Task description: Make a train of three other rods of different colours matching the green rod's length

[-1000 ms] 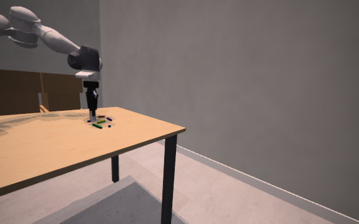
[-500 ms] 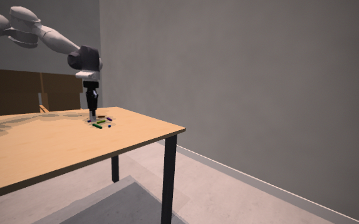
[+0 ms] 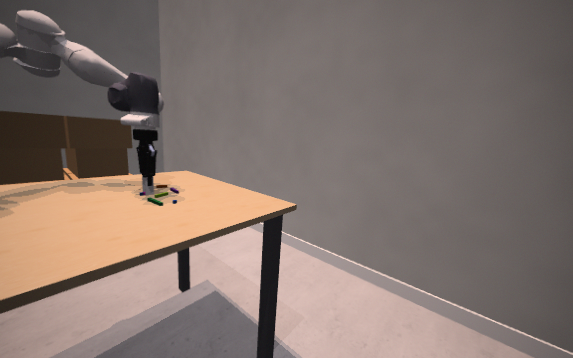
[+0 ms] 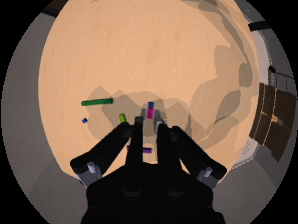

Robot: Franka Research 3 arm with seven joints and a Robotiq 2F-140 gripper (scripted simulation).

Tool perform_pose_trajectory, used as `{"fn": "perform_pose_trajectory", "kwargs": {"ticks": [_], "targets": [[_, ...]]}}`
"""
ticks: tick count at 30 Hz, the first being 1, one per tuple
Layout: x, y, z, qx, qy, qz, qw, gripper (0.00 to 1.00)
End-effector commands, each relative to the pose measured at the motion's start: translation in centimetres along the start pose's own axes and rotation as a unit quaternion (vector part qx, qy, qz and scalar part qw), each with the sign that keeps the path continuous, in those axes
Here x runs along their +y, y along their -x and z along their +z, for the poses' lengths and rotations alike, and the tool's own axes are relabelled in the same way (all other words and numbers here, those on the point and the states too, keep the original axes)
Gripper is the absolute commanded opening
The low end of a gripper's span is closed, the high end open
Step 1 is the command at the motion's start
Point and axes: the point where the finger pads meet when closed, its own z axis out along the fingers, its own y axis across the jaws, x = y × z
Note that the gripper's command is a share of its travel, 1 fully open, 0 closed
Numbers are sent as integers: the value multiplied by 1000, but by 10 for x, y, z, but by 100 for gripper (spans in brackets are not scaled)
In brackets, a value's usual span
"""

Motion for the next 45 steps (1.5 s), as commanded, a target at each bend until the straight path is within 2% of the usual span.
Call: {"fn": "perform_pose_trajectory", "kwargs": {"ticks": [1, 2, 18, 23, 33, 35, 40, 44, 45], "targets": [[-1, 1, 1, -1, -2, -3, 1000, 12], [-1, 1, 1, -1, -2, -3, 1000, 15], [-1, 1, -4, -1, -2, -3, 1000, 15], [-1, 1, -21, -1, -2, -3, 1000, 15], [-1, 1, -73, -1, -2, -3, 1000, 15], [-1, 1, -73, -1, -2, -3, 1000, 15], [-1, 1, -87, -1, -2, -3, 1000, 15], [-1, 1, -89, -1, -2, -3, 1000, 15], [-1, 1, -89, -1, -2, -3, 1000, 100]]}}
